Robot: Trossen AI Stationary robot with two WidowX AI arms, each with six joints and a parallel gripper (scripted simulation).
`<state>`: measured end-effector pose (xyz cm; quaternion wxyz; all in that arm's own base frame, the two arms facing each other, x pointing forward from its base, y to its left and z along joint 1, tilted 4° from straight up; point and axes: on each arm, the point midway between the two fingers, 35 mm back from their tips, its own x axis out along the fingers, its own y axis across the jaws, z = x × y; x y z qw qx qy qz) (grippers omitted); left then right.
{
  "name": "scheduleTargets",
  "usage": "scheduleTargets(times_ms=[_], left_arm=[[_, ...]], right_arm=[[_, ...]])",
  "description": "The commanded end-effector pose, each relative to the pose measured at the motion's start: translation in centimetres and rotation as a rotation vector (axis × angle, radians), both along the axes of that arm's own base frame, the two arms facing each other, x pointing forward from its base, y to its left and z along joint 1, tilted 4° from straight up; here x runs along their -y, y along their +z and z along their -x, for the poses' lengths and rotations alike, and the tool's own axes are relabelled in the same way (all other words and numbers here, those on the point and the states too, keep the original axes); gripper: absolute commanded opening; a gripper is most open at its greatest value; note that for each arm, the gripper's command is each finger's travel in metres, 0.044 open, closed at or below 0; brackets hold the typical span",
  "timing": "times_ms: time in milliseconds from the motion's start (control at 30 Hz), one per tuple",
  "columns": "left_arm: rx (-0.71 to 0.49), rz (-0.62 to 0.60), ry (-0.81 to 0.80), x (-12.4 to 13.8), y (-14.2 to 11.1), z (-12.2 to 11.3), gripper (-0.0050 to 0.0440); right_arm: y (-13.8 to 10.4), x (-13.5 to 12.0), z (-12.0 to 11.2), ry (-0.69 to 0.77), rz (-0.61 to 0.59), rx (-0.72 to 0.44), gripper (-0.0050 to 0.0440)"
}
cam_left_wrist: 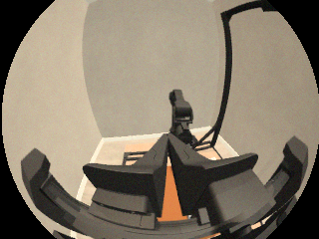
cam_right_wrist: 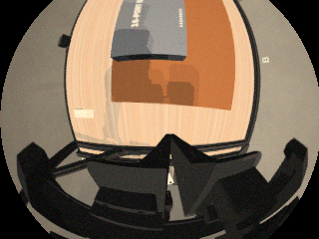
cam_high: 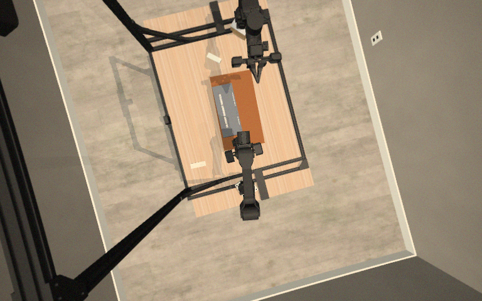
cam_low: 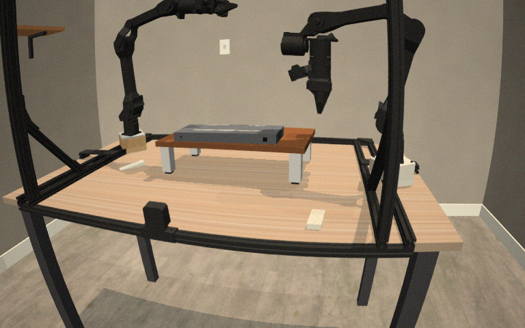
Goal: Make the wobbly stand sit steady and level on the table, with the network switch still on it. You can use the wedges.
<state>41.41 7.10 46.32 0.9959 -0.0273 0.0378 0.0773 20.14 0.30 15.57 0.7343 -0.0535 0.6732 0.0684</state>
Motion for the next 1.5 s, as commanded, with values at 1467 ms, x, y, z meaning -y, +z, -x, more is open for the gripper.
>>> scheduleTargets(times_ms=[1467], left_arm=[[1.193,-0.229,0.027,3.8,29.3,22.5,0.0]], right_arm=[[0.0,0.0,0.0,0.0,0.0,0.0,0.0]])
